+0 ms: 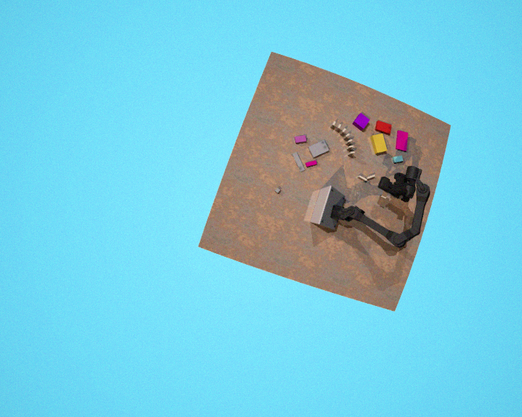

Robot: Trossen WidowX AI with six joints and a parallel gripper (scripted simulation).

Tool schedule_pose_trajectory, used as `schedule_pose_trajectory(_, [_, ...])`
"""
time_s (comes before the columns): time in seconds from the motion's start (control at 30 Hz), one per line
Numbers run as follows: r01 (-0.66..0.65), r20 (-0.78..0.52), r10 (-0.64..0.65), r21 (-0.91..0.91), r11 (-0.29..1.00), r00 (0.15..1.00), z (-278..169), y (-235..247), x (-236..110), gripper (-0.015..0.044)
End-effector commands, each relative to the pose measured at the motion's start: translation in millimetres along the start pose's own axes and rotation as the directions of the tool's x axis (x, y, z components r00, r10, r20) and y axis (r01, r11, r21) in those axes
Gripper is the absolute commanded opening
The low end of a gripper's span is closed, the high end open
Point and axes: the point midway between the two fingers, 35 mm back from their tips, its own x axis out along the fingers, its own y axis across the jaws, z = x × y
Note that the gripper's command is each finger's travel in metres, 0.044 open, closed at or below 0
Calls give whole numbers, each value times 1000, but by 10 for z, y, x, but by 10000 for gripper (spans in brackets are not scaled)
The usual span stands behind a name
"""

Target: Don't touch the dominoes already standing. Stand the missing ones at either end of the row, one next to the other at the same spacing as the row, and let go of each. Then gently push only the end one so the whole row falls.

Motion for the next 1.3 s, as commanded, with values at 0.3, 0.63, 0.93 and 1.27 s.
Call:
schedule_pose_trajectory(0.3, [-243, 84, 231, 175, 954, 969, 63, 212, 322, 107])
schedule_pose_trajectory(0.63, [-407, 235, 348, 285, 868, 907, 204, 272, 498, 107])
schedule_pose_trajectory(0.93, [-525, 409, 386, 319, 789, 827, 350, 240, 617, 107])
schedule_pose_trajectory(1.27, [-612, 597, 353, 309, 728, 721, 459, 110, 698, 107])
